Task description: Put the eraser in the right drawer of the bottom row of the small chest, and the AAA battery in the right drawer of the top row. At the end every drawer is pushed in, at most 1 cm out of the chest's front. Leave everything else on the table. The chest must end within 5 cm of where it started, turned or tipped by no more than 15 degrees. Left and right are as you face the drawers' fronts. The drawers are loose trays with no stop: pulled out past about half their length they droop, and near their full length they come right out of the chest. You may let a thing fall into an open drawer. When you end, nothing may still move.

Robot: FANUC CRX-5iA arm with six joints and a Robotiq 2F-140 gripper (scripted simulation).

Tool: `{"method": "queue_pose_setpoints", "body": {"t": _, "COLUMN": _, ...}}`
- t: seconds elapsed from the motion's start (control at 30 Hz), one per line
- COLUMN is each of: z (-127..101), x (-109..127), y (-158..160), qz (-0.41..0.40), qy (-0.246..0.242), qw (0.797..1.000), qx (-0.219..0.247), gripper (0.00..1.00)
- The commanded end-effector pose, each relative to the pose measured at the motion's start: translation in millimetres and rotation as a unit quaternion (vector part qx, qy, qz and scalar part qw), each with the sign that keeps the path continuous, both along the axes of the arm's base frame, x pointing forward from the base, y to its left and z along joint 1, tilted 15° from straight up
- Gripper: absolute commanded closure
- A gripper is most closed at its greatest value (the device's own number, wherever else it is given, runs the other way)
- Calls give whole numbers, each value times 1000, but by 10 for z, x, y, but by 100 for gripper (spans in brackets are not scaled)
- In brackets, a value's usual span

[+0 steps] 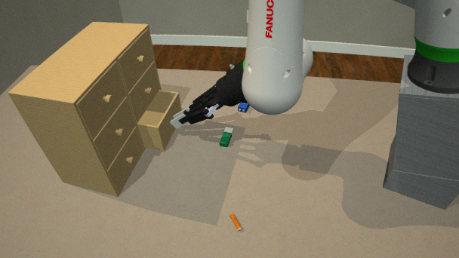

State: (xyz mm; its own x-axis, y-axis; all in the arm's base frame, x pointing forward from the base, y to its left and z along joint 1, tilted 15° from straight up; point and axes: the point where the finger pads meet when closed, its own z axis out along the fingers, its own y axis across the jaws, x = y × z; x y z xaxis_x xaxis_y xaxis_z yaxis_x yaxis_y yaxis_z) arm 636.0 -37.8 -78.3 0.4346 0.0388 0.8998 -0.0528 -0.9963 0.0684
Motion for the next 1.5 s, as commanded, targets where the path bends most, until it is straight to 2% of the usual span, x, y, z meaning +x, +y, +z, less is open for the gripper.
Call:
{"method": "queue_pose_setpoints", "body": {"t": 0.0, "z": -6, "x": -27, "y": 1, "qz": 0, "qy": 0, "qw": 1000, "qx": 0, "gripper": 92}}
{"method": "queue_pose_setpoints", "body": {"t": 1.07, "z": -20, "x": -80, "y": 2, "qz": 0, "qy": 0, "qw": 1000, "qx": 0, "gripper": 92}}
{"method": "queue_pose_setpoints", "body": {"t": 1.37, "z": -20, "x": -80, "y": 2, "qz": 0, "qy": 0, "qw": 1000, "qx": 0, "gripper": 80}}
{"method": "queue_pose_setpoints", "body": {"t": 1.47, "z": -20, "x": -80, "y": 2, "qz": 0, "qy": 0, "qw": 1000, "qx": 0, "gripper": 80}}
